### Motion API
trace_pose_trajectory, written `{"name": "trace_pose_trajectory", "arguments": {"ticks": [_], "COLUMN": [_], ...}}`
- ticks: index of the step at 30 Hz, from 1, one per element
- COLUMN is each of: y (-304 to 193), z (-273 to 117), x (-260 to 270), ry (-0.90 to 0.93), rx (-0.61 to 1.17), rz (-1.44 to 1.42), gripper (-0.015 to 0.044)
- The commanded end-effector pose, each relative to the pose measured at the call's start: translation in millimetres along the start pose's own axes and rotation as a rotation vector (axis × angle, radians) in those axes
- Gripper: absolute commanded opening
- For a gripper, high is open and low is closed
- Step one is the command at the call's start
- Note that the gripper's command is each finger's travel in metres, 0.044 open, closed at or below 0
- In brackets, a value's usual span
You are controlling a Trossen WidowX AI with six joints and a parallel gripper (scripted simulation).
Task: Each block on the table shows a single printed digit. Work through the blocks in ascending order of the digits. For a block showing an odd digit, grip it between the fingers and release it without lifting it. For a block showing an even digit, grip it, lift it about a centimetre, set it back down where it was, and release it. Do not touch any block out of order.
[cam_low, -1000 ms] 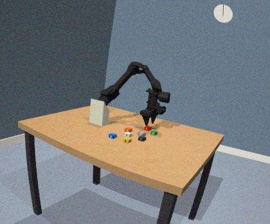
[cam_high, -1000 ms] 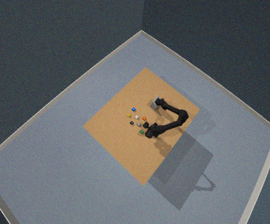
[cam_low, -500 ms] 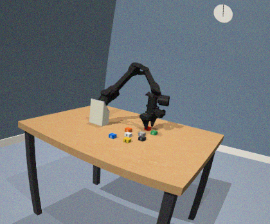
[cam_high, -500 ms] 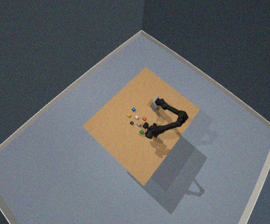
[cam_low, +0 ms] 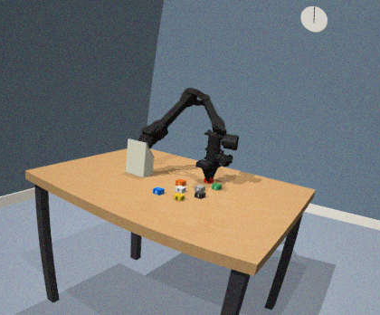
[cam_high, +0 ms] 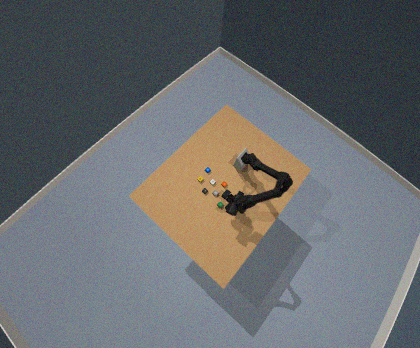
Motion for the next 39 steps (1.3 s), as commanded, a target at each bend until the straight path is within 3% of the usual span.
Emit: {"name": "trace_pose_trajectory", "arguments": {"ticks": [1, 10, 21, 31, 39], "y": [0.2, 0.2, 0.2, 0.4, 0.6], "z": [0.3, 0.3, 0.3, -35.8, -116.5], "x": [-0.4, -0.4, -0.4, -0.4, -0.3], "ry": [-0.002, -0.002, -0.002, -0.004, -0.008], "rx": [-0.001, -0.001, -0.001, -0.002, -0.002], "rz": [0.005, 0.005, 0.005, 0.005, 0.005], "gripper": [0.0120, 0.0120, 0.0400, 0.0400, 0.0190]}}
Point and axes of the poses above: the point midway between the two fingers, 35 mm back from their tips, its own z axis out along the fingers, its own x axis across the jaws, y = z × x, the point moved 7 cm from there along -z, back along the fingers, and after that the axes turned 14 degrees about z, right-handed, at the moved point
